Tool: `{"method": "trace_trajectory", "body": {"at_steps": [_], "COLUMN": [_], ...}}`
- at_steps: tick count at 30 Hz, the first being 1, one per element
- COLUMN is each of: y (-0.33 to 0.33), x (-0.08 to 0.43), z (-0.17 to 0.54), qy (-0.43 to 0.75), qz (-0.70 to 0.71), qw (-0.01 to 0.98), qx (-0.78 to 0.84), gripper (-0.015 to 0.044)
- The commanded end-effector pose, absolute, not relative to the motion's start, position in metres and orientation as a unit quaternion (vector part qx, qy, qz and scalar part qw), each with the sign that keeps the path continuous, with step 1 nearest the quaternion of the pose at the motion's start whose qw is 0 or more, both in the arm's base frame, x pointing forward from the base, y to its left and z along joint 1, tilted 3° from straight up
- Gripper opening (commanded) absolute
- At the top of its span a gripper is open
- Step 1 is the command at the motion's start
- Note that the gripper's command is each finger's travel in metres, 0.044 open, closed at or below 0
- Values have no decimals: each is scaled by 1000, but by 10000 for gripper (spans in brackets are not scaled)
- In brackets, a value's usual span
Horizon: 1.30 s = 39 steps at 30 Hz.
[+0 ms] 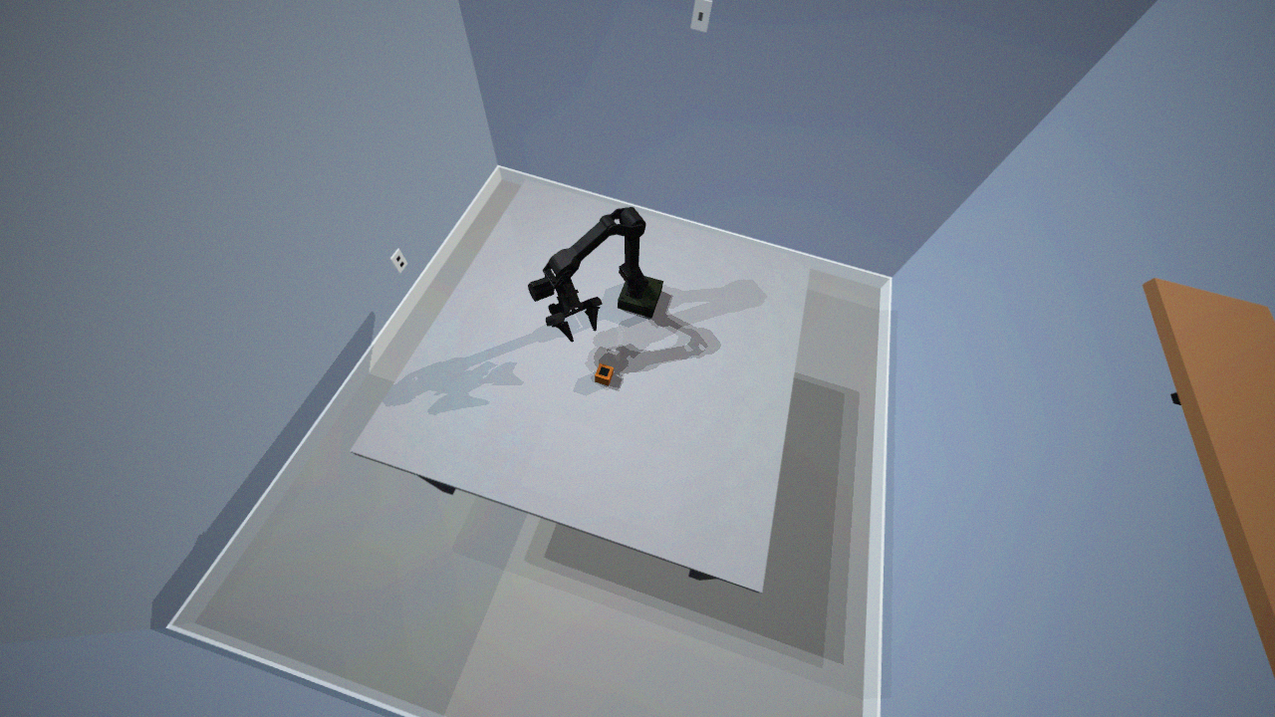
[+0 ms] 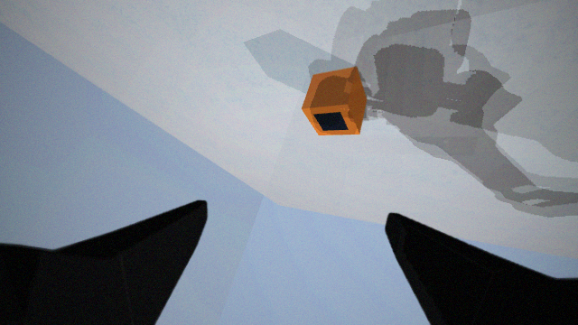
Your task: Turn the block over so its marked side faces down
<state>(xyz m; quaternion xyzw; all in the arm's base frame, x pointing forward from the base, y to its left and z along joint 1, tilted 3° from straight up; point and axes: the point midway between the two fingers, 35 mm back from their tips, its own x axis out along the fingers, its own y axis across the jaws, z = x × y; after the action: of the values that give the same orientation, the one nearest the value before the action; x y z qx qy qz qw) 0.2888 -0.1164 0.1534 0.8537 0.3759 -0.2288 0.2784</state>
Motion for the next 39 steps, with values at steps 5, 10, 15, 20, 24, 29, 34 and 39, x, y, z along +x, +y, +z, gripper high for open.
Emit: {"method": "trace_trajectory", "body": {"at_steps": [5, 10, 15, 20, 24, 29, 34, 39], "y": [-59, -24, -13, -17, -17, -18, -18, -19], "x": [332, 352, 358, 355, 355, 357, 357, 359], "z": [118, 111, 112, 112, 112, 79, 75, 61], "qy": [610, 679, 687, 687, 687, 687, 687, 687], "qz": [-173, -69, -34, -34, -34, -34, -34, -34], "qw": [639, 722, 726, 726, 726, 726, 726, 726], "qx": [436, 110, 9, 9, 9, 9, 9, 9], "gripper": [440, 440, 440, 440, 440, 440, 440, 440]}}
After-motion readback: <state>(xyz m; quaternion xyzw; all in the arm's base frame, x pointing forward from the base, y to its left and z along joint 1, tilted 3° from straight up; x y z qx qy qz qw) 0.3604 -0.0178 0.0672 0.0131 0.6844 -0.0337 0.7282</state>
